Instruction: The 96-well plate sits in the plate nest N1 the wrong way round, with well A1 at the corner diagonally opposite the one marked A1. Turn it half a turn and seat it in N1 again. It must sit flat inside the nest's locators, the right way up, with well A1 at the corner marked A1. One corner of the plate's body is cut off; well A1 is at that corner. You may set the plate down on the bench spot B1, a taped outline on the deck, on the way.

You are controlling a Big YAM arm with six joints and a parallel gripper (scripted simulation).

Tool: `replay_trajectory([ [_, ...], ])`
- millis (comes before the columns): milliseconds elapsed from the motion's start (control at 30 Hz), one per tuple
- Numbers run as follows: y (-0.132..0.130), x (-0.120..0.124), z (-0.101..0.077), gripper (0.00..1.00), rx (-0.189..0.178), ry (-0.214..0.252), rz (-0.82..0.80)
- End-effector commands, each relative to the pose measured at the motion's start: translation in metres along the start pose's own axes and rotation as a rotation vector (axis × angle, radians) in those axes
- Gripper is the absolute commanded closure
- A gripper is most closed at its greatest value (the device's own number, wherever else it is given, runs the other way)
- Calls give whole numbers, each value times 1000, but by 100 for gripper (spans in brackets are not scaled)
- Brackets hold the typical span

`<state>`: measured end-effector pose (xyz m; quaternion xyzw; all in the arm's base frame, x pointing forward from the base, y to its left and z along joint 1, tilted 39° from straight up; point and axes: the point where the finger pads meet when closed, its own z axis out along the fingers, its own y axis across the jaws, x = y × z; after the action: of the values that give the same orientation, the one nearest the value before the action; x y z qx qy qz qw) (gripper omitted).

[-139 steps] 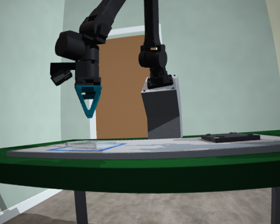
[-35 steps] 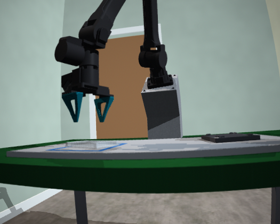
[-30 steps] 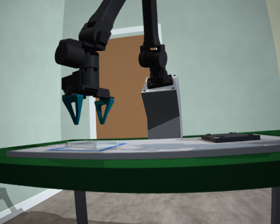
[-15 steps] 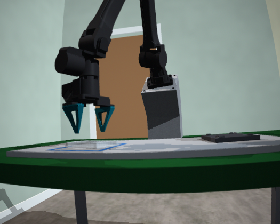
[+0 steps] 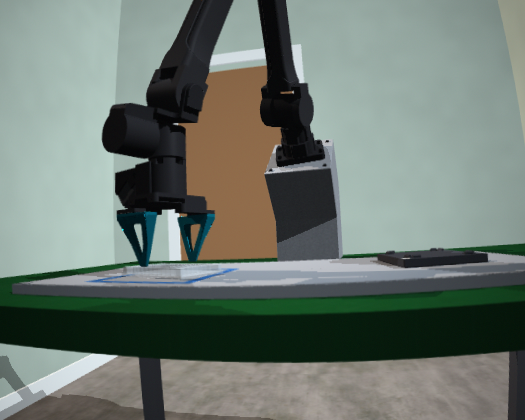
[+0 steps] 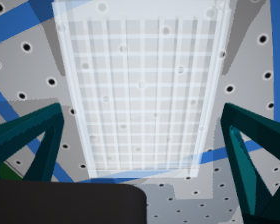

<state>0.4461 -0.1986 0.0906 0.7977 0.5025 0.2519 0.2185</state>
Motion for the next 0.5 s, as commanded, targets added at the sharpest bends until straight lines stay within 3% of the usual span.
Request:
replay_trajectory([
  [0, 15, 5, 4, 0, -29, 2, -3],
  [267, 14, 5, 17, 0, -27, 3, -3],
  [467, 11, 0, 11, 0, -24, -3, -3],
])
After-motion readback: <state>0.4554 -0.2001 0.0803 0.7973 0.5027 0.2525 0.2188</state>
